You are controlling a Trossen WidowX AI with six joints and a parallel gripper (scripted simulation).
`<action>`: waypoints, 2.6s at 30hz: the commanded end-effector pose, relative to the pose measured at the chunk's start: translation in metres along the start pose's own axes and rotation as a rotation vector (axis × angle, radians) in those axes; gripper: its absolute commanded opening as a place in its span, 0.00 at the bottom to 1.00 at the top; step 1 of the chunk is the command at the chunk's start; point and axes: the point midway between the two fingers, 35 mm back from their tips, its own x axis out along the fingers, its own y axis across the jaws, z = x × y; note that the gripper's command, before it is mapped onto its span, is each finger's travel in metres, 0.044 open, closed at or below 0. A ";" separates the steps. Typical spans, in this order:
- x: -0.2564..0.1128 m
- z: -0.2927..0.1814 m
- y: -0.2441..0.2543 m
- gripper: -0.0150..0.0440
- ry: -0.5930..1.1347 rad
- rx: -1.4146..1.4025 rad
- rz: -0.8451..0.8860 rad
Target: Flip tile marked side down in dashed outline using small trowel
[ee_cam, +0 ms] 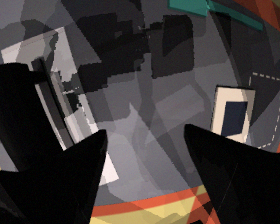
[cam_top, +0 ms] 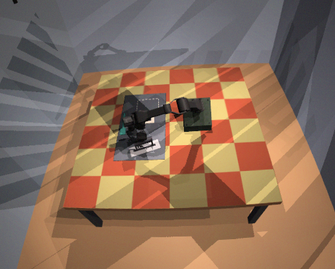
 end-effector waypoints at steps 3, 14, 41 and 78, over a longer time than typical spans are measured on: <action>-0.028 -0.003 0.036 0.71 0.046 -0.117 0.154; -0.049 -0.009 0.063 0.71 0.079 -0.197 0.274; -0.008 -0.013 0.074 0.71 0.079 -0.197 0.275; -0.007 -0.013 0.075 0.47 0.105 -0.003 0.266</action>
